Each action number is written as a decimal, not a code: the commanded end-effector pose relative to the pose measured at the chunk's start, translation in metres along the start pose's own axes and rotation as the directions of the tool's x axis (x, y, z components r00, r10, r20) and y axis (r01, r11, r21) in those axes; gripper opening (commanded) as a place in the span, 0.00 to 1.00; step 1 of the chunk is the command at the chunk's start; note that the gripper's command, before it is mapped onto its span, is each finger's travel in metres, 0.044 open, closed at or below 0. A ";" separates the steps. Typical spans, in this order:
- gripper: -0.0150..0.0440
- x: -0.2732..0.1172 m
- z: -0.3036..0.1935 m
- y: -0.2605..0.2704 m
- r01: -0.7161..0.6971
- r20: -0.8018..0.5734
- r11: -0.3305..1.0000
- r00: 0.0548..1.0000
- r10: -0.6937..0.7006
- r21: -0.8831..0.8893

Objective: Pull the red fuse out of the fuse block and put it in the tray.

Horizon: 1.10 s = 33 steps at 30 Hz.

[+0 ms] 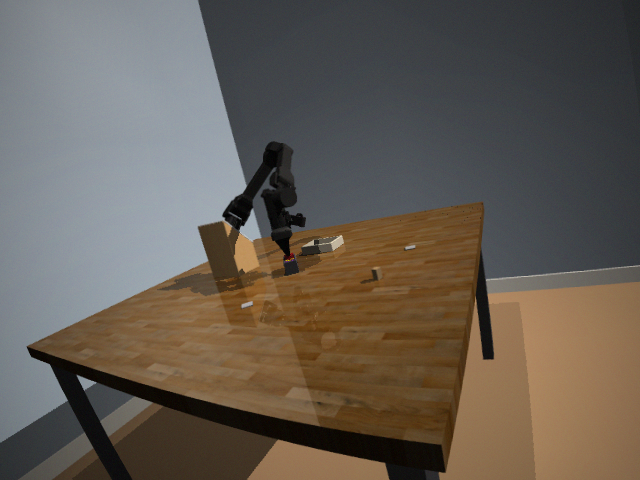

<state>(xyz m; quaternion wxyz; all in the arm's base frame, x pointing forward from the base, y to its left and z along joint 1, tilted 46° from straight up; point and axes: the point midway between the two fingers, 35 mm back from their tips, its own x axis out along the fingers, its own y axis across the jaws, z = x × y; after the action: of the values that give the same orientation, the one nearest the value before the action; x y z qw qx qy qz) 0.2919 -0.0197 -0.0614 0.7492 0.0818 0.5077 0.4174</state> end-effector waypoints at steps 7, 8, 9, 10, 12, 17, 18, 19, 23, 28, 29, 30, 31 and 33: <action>0.25 -0.005 0.000 -0.001 0.003 -0.003 1.000 1.000 -0.003 -0.002; 0.25 -0.006 0.000 -0.001 0.003 -0.003 1.000 1.000 -0.003 -0.002; 0.25 -0.006 0.000 -0.001 0.003 -0.003 1.000 1.000 -0.003 -0.002; 0.25 -0.007 0.000 -0.001 0.003 -0.003 1.000 1.000 -0.003 -0.002; 0.25 -0.008 0.000 -0.001 0.003 -0.003 1.000 1.000 -0.003 -0.002; 0.25 -0.010 0.000 -0.001 0.003 -0.003 1.000 1.000 -0.003 -0.002; 0.25 -0.011 0.000 -0.001 0.003 -0.002 1.000 1.000 -0.003 -0.002; 0.25 -0.011 0.000 -0.001 0.003 -0.002 1.000 1.000 -0.003 -0.002; 0.25 -0.013 0.000 -0.001 0.003 -0.002 1.000 1.000 -0.003 -0.002; 0.25 -0.016 0.000 -0.001 0.003 -0.002 1.000 1.000 -0.003 -0.002; 0.25 -0.016 0.000 0.000 0.003 -0.002 1.000 1.000 -0.003 -0.001; 0.25 -0.017 0.000 0.000 0.003 -0.002 1.000 1.000 -0.003 -0.001; 0.25 -0.017 0.000 0.000 0.003 -0.001 1.000 1.000 -0.003 -0.001; 0.25 -0.018 0.000 0.000 0.003 -0.001 1.000 1.000 -0.003 -0.001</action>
<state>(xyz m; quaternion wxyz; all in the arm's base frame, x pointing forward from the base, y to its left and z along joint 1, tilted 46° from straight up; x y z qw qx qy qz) 0.2899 -0.0313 -0.0499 0.7499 0.0832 0.5067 0.4171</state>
